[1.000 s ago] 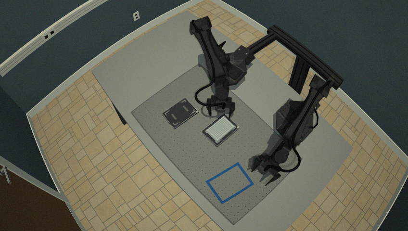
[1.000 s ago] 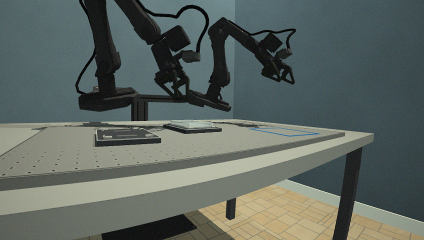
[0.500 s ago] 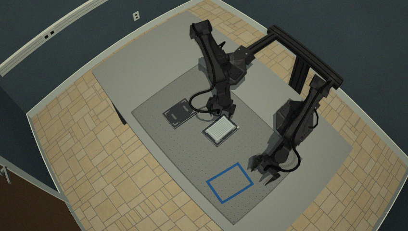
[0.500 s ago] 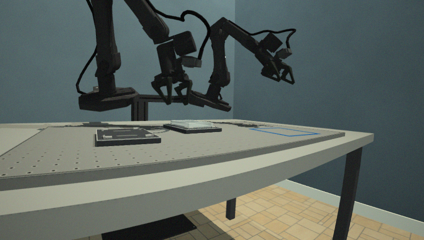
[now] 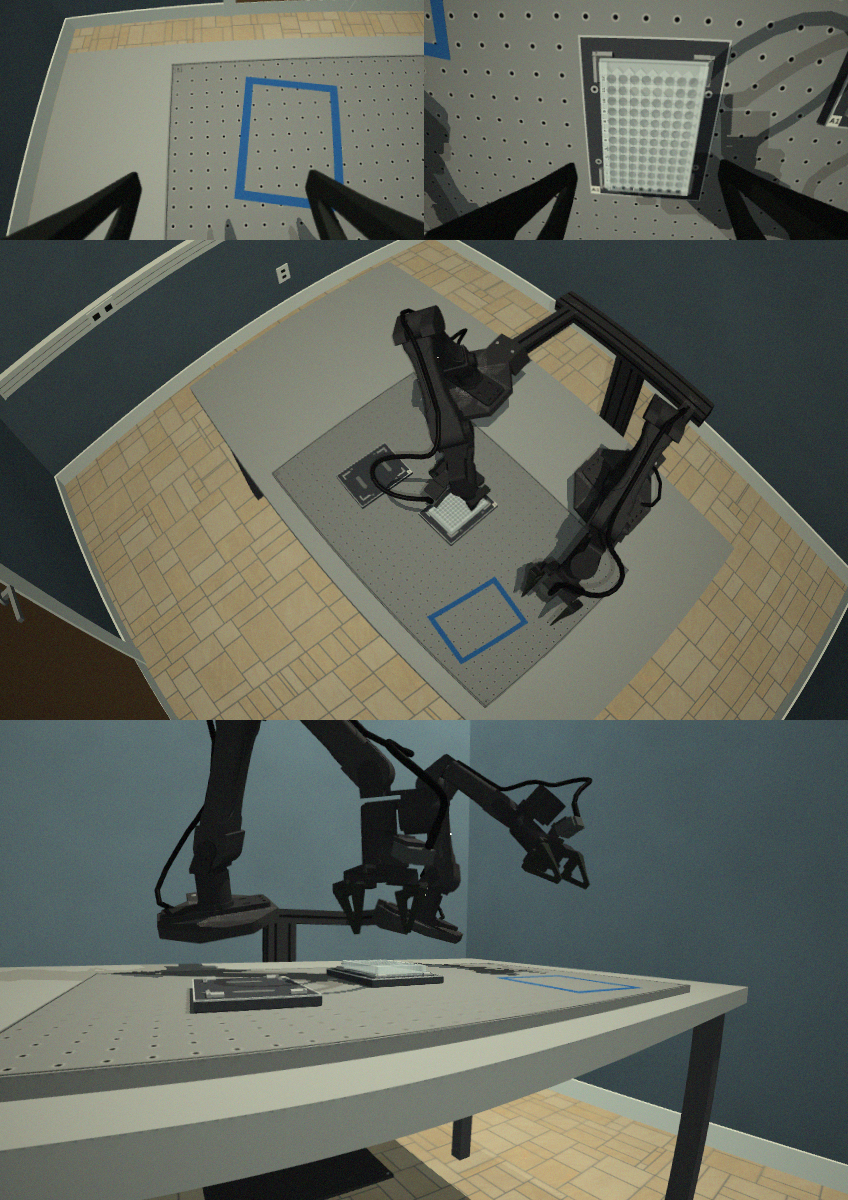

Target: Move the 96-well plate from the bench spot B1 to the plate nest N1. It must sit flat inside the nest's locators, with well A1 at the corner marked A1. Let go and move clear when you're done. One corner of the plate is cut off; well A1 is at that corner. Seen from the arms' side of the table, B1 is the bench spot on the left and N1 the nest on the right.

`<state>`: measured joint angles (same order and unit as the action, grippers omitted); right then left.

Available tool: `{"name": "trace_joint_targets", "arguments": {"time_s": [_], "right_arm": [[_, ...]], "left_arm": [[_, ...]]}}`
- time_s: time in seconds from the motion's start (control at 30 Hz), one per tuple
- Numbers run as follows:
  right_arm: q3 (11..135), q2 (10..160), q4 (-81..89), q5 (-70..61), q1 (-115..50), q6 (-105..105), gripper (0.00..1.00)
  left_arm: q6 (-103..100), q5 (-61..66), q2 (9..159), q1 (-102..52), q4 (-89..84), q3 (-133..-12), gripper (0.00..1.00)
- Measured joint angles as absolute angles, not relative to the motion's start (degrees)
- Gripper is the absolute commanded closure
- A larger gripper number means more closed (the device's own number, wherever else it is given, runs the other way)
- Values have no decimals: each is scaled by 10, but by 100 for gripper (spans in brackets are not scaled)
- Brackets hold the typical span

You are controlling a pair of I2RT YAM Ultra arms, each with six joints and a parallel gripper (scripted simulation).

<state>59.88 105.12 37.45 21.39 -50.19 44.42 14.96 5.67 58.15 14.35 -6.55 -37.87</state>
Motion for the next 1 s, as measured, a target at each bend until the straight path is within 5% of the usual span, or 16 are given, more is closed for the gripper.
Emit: {"name": "trace_joint_targets", "arguments": {"time_s": [1.0], "right_arm": [[617,1106,389,201,-479,481,0]], "left_arm": [[150,57,582,143,-65,-379,0]]}}
